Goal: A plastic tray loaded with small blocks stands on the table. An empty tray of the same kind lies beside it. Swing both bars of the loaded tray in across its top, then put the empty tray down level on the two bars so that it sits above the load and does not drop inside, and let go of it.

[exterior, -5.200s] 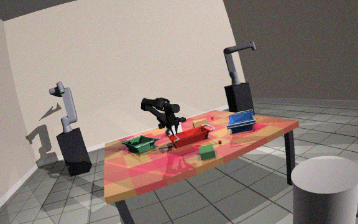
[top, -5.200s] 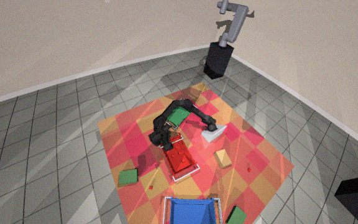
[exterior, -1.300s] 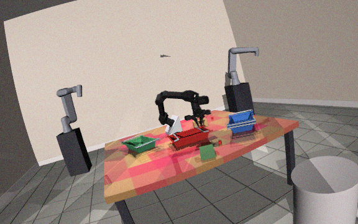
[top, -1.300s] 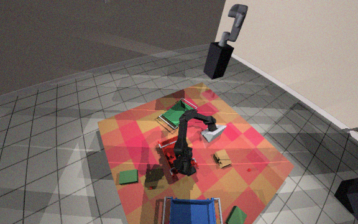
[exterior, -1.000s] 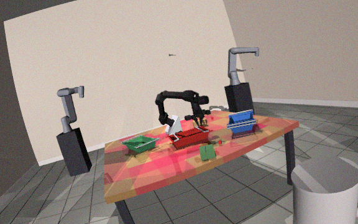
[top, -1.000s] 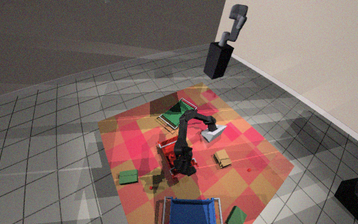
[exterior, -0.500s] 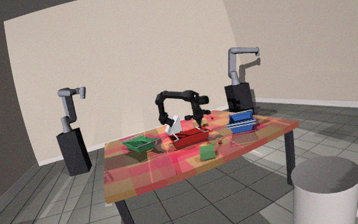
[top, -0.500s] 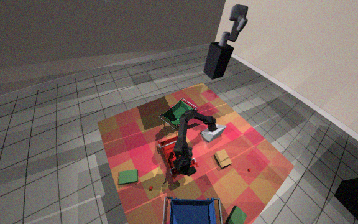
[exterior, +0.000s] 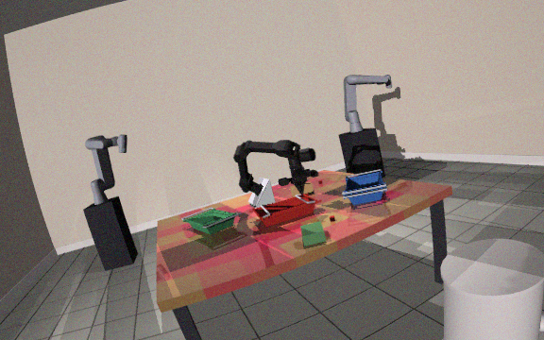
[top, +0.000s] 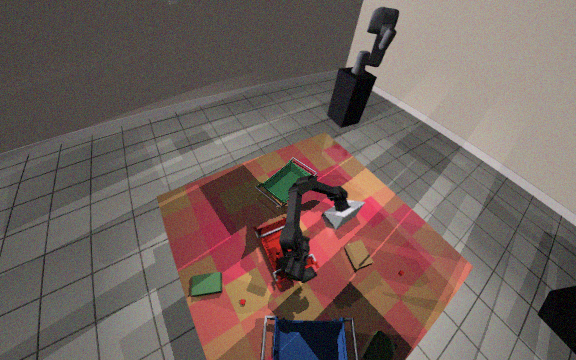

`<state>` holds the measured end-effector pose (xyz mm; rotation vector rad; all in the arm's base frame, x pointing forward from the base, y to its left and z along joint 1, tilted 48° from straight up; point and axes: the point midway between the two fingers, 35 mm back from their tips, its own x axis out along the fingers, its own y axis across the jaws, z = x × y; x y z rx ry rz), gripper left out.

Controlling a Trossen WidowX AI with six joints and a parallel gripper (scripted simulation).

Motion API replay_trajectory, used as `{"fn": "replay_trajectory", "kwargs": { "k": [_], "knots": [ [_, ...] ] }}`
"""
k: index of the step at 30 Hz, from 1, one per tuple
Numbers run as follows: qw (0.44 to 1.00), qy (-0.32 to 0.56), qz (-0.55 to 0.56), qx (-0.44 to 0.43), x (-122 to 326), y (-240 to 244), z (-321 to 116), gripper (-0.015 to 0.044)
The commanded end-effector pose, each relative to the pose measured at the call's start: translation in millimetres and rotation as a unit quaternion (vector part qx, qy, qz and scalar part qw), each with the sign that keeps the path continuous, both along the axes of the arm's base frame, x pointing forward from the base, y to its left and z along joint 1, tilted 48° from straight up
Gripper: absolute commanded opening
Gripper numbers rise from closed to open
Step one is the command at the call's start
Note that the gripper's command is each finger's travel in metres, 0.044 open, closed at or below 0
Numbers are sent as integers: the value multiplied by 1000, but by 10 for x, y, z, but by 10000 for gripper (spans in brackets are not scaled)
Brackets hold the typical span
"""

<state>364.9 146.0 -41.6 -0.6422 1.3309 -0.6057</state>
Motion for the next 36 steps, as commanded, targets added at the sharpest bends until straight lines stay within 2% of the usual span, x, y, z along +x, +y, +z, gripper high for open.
{"fn": "replay_trajectory", "kwargs": {
  "k": [1,32,36],
  "knots": [
    [1000,0,0,0,-1,2,0,0],
    [1000,0,0,0,-1,2,0,0],
    [1000,0,0,0,-1,2,0,105]
  ]
}}
